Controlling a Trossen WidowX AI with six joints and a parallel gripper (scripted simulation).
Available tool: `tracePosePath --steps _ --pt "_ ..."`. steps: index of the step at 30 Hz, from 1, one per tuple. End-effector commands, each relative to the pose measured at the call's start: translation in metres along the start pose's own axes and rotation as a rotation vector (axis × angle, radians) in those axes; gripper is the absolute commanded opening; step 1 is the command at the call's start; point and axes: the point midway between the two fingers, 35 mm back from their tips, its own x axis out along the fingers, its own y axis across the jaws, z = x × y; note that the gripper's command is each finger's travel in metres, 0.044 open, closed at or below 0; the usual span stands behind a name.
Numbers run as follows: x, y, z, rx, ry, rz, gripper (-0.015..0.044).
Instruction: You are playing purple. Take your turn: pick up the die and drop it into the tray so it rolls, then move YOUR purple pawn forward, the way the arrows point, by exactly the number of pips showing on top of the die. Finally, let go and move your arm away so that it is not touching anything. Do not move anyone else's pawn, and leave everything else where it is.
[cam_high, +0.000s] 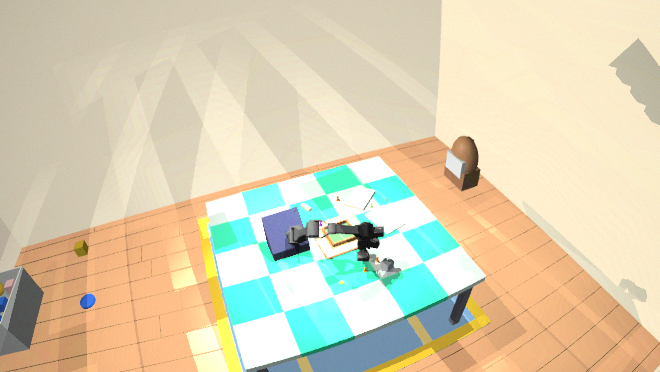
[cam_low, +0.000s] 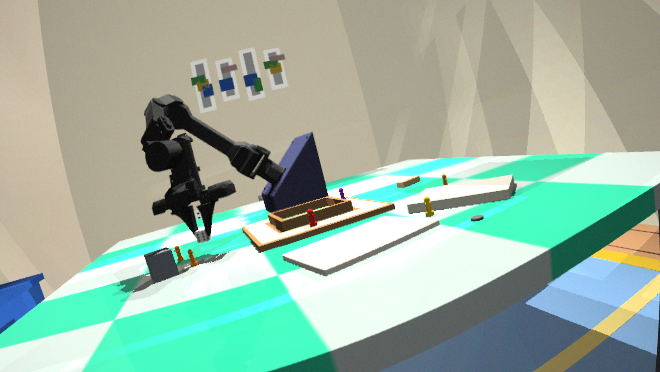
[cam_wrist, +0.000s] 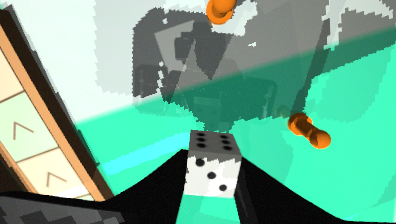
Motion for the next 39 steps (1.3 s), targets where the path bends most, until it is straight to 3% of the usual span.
tracePosePath --steps 1,11,16,39 --pt "-0.028 0.002 0.002 0.008 -0.009 0.001 0.0000" --pt "-0.091 0.004 -0.007 0.005 -0.012 -0.005 0.0000" --pt "-0.091 0.007 -0.007 -0.018 -0.012 -0.004 0.0000" --pt "-0.072 0.100 -0.036 -0.705 0.004 -0.003 0.0000"
